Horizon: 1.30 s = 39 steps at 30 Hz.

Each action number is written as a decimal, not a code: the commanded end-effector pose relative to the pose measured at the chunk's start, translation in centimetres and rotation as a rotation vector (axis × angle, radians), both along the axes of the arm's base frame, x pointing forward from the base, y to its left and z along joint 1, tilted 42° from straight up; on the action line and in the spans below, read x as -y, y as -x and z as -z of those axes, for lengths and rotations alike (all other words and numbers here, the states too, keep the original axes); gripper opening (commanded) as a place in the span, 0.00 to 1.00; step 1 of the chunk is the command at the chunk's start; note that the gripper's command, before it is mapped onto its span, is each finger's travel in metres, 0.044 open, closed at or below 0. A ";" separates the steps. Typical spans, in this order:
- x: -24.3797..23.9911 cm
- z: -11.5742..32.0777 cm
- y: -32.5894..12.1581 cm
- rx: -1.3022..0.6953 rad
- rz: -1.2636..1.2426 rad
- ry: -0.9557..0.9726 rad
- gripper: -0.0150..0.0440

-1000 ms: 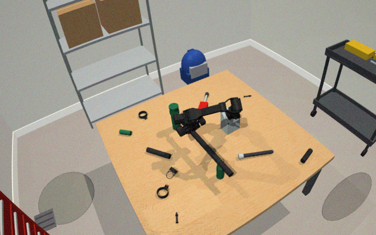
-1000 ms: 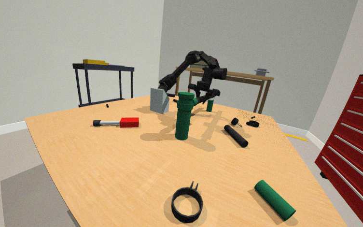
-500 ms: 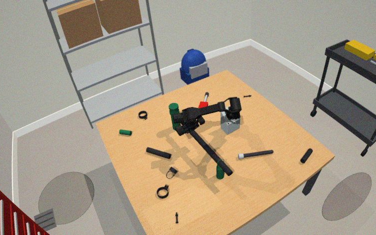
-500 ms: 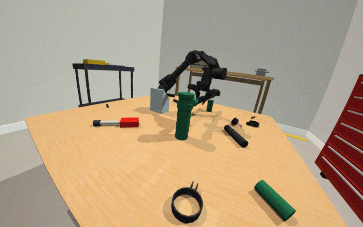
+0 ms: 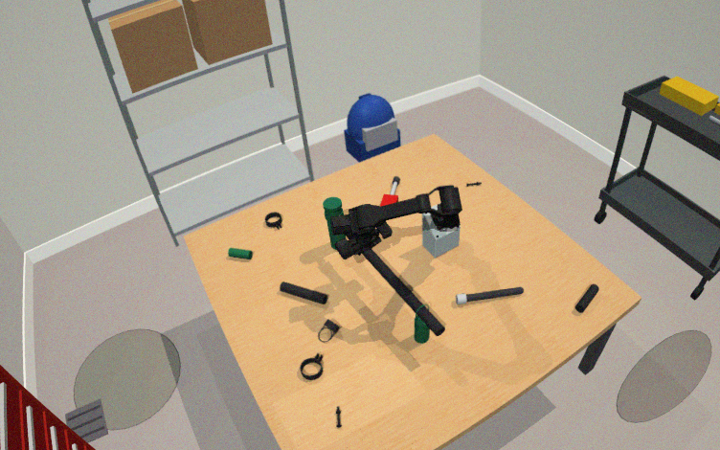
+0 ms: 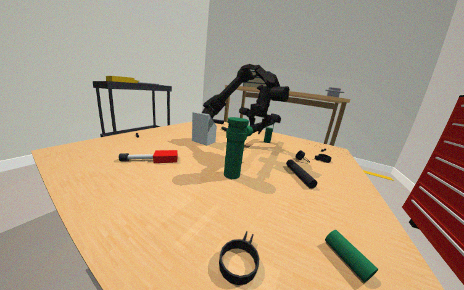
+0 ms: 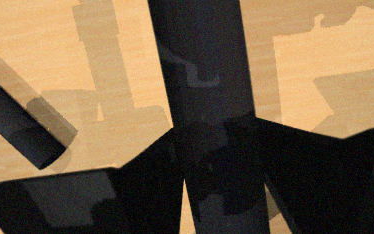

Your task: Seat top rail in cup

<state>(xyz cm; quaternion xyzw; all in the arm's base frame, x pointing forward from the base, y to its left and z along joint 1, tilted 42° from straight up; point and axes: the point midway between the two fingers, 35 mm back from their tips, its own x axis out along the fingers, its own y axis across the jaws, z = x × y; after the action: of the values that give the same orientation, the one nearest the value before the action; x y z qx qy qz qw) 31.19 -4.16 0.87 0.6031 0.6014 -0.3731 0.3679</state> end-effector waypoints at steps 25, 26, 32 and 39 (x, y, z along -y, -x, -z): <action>0.7 0.6 0.2 0.003 0.003 0.001 0.25; 0.7 0.6 0.2 0.003 0.003 0.001 0.25; 0.7 0.6 0.2 0.003 0.003 0.001 0.34; 0.7 0.6 0.2 0.003 0.003 0.001 0.65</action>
<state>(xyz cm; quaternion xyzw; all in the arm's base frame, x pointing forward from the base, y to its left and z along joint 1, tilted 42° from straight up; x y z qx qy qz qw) 30.97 -4.91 0.30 0.6047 0.5995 -0.3734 0.3681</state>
